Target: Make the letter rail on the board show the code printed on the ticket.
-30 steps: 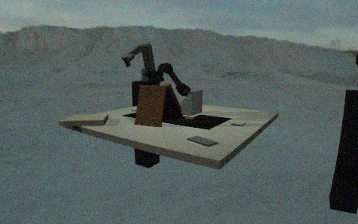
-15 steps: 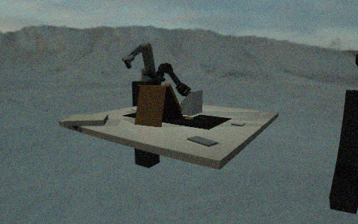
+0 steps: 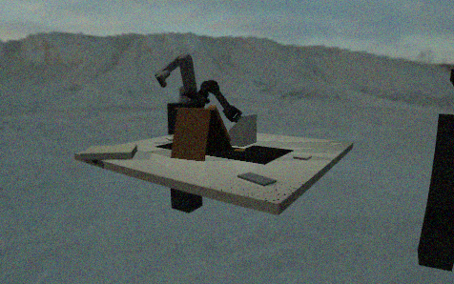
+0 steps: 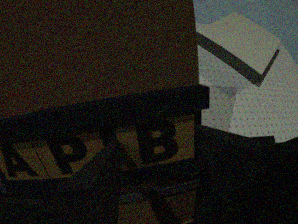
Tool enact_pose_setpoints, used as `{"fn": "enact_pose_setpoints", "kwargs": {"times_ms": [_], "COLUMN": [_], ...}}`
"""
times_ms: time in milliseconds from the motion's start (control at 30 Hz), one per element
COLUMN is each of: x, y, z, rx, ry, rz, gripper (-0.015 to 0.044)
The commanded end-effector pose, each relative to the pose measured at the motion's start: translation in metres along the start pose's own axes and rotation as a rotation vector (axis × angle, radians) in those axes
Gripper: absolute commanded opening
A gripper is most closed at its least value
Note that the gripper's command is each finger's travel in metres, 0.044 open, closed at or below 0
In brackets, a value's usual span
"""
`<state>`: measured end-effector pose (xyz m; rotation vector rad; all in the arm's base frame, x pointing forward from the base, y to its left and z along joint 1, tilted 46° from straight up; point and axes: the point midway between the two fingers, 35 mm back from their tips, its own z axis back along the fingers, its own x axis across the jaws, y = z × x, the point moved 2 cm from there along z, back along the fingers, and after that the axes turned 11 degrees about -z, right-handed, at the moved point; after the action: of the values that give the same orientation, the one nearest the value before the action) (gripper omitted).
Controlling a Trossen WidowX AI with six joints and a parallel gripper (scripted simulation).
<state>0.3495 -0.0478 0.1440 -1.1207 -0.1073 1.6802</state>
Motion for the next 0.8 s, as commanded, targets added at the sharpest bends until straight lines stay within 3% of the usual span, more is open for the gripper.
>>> {"fn": "enact_pose_setpoints", "kwargs": {"times_ms": [0, 100, 767], "x": [0.0, 0.0, 0.001], "y": [0.0, 0.0, -0.001], "z": [0.001, 0.006, 0.026], "rx": [0.003, 0.006, 0.007], "ry": [0.0, 0.0, -0.001], "rz": [0.0, 0.0, 0.0], "gripper": [0.0236, 0.0295, 0.0295]}}
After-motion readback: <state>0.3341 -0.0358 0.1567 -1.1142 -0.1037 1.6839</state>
